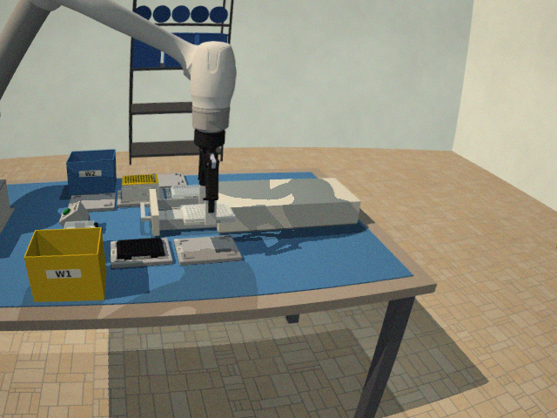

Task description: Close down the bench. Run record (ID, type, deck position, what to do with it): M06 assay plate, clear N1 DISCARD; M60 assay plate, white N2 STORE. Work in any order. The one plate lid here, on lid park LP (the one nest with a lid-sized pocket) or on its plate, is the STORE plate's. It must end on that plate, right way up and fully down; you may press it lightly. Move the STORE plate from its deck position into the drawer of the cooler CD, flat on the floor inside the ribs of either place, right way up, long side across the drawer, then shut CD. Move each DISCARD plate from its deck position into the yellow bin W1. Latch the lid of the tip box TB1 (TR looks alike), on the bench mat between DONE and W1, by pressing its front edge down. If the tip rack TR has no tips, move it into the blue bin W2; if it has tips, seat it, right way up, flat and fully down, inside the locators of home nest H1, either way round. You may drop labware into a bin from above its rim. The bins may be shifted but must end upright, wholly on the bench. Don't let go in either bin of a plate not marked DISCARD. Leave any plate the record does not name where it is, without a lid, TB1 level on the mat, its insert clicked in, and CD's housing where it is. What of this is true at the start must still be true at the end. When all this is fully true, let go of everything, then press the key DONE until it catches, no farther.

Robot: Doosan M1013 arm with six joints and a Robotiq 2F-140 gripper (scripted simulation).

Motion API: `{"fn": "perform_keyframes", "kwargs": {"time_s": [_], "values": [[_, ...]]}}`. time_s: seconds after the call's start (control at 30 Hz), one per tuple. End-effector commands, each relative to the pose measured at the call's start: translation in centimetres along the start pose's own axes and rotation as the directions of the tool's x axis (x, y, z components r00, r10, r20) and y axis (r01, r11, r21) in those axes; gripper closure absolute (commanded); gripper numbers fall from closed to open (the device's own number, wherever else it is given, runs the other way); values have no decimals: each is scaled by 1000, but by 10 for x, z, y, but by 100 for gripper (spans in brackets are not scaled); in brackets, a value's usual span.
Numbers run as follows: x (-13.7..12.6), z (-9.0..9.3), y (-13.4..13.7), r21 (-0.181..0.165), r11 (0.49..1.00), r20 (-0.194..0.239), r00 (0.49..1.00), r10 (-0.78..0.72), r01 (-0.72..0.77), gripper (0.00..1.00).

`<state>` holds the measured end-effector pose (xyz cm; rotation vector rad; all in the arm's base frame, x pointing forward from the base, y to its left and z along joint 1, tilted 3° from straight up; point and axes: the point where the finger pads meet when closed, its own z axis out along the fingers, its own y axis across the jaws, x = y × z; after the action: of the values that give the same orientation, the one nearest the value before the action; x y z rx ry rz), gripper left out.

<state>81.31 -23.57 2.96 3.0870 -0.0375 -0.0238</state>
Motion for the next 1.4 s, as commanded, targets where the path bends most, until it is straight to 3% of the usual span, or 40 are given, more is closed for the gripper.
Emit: {"fn": "perform_keyframes", "kwargs": {"time_s": [0.0,0.97,1.17,1.37], "values": [[0,-3,0,0,1000,0,1000,0,0,100],[0,-36,0,0,1000,0,1000,0,0,100],[0,-36,0,0,1000,0,1000,0,0,100],[-2,-36,-10,0,991,0,991,-133,133,100]]}}
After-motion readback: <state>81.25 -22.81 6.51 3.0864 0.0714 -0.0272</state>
